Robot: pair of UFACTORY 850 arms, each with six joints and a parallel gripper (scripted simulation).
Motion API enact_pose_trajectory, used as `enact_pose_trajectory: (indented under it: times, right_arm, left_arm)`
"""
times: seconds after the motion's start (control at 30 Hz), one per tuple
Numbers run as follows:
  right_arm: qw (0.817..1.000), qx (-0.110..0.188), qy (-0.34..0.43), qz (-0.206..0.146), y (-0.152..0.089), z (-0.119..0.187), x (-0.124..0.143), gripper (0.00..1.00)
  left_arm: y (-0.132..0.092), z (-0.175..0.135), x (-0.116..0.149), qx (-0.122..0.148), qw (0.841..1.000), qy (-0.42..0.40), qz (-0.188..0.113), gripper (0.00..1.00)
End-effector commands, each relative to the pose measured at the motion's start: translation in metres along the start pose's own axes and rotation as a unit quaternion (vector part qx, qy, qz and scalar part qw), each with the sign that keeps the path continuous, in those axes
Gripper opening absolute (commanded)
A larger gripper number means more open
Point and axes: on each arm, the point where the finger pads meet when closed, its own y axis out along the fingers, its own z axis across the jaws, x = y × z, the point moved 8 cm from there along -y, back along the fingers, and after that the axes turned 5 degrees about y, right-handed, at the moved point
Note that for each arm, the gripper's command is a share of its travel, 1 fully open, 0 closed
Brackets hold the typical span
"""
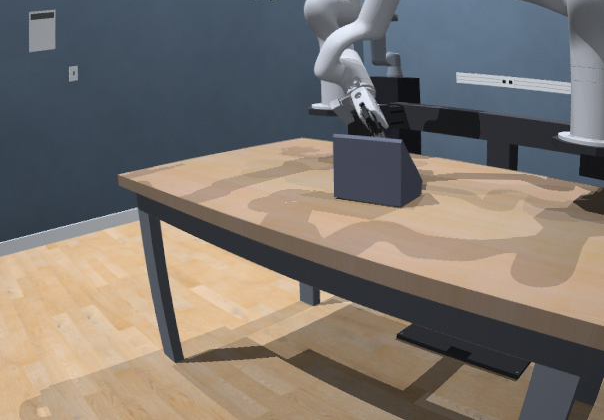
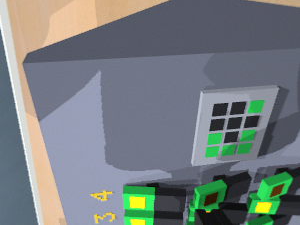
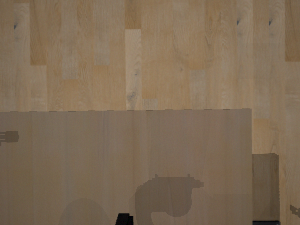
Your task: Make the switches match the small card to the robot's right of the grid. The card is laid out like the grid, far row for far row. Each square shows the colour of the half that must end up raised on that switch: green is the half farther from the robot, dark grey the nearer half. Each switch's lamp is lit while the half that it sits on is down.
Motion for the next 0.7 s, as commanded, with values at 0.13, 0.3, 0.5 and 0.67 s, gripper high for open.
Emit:
enact_pose_trajectory:
  times: [0.13, 0.3, 0.5, 0.67]
  right_arm:
    - [1.0, 0.0, 0.0, 0.001, -0.001, 0.0, -0.0003, 1.0]
    - [1.0, 0.0, 0.0, 0.001, -0.001, 0.0, -0.0003, 1.0]
    - [1.0, 0.0, 0.0, 0.001, -0.001, 0.0, -0.0003, 1.0]
    - [1.0, 0.0, 0.0, 0.001, -0.001, 0.0, -0.0003, 1.0]
  left_arm:
    - [-0.0001, -0.0007, -0.0011, 0.0, 1.0, -0.001, 0.001, 0.0]
    - [0.0008, -0.0007, -0.0018, 0.0, 1.0, -0.001, 0.001, 0.0]
    - [0.0029, -0.0009, -0.0033, 0.0, 1.0, -0.001, 0.001, 0.0]
    - [0.0039, -0.0009, -0.0039, 0.0, 1.0, -0.001, 0.001, 0.0]
